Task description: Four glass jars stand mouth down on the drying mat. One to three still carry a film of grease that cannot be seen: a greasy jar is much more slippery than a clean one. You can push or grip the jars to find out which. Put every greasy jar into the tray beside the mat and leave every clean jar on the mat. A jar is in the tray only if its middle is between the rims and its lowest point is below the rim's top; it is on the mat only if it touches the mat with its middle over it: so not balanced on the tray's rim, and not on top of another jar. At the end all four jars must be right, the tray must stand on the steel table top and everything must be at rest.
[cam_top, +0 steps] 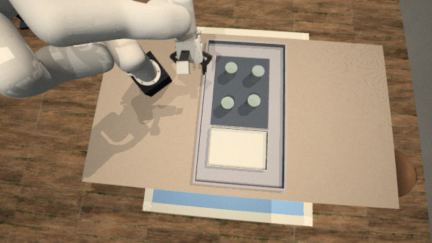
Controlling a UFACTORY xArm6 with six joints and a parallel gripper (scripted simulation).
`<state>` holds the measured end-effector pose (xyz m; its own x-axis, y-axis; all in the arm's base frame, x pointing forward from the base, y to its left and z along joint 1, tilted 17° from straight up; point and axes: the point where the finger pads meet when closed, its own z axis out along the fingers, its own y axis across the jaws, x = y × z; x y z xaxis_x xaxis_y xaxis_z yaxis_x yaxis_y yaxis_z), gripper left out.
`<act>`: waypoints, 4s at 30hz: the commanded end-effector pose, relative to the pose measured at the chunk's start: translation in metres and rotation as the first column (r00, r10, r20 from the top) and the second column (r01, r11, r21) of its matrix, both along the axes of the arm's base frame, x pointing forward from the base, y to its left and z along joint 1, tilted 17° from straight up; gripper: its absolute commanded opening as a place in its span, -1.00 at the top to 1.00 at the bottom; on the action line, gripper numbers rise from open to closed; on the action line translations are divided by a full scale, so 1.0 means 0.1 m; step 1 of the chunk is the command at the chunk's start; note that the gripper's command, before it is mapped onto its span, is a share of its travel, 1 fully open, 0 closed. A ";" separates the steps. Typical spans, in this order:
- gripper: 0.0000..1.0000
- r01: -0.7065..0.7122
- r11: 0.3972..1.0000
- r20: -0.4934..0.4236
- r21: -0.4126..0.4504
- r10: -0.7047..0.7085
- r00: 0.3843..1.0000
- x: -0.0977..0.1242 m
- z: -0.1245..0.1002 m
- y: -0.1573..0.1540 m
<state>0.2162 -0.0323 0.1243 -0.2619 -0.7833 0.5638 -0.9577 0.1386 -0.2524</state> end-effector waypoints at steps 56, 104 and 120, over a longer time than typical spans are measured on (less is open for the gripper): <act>-1.00 -0.573 0.813 -0.253 0.099 0.578 0.776 0.95 0.24 -0.08; -1.00 -0.872 0.369 -0.383 0.321 0.893 0.237 1.87 0.43 -0.17; -1.00 -0.885 0.161 -0.377 0.438 0.926 -0.018 2.22 0.48 -0.20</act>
